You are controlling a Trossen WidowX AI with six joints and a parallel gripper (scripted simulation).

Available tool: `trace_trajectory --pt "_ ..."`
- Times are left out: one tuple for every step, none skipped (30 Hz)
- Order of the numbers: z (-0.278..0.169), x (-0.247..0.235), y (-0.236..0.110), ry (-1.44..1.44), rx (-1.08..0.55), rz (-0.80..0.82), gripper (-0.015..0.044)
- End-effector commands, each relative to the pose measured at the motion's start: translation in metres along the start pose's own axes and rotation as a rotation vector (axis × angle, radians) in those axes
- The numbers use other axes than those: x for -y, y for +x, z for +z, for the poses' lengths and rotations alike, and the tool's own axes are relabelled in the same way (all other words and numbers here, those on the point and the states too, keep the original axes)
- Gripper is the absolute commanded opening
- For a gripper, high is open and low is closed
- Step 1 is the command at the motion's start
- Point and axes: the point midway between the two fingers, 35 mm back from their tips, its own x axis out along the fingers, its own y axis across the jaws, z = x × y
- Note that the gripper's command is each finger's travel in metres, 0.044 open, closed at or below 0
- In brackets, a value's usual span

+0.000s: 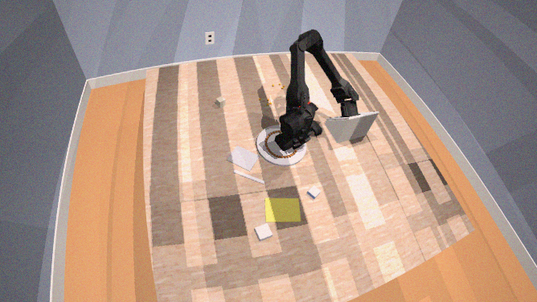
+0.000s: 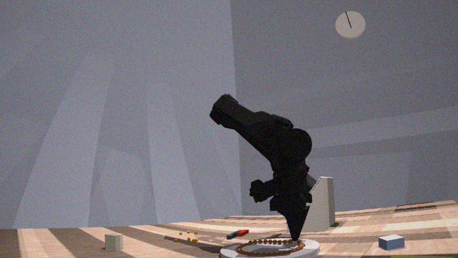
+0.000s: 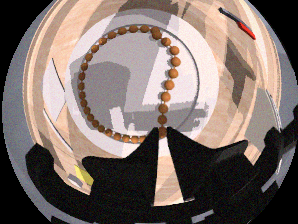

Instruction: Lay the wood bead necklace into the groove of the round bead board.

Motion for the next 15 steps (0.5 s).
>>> trace_trajectory --pt "-0.0044 0.0096 -0.0006 -0.002 -0.003 -0.002 0.0" --pt "-0.0046 0.0101 -0.0005 -0.002 -0.003 -0.002 0.0" --pt "-0.0046 0.0101 -0.0005 -0.002 -0.003 -0.002 0.0" --pt "-0.0046 0.0101 -0.0005 -0.002 -0.003 -0.002 0.0" --pt "-0.0046 0.0101 -0.0005 -0.002 -0.003 -0.002 0.0" --pt "-0.0046 0.0101 -0.0005 -0.002 -0.003 -0.002 0.0" --pt "-0.0046 0.0101 -0.0003 -0.002 -0.003 -0.002 0.0" --pt "-0.0046 0.0101 0.0005 -0.002 -0.003 -0.002 0.0" --pt "-0.0046 0.0101 0.0018 -0.002 -0.003 -0.002 0.0" --pt "-0.0046 0.0101 0.0034 -0.002 -0.003 -0.002 0.0" --pt "-0.0046 0.0101 0.005 -0.002 -0.002 -0.002 0.0" --pt "-0.0046 0.0101 0.0062 -0.002 -0.002 -0.002 0.0" --pt "-0.0046 0.0101 0.007 -0.002 -0.002 -0.002 0.0" --pt "-0.0046 0.0101 0.0073 -0.002 -0.002 -0.002 0.0" --pt "-0.0046 0.0101 0.0073 -0.002 -0.002 -0.002 0.0"
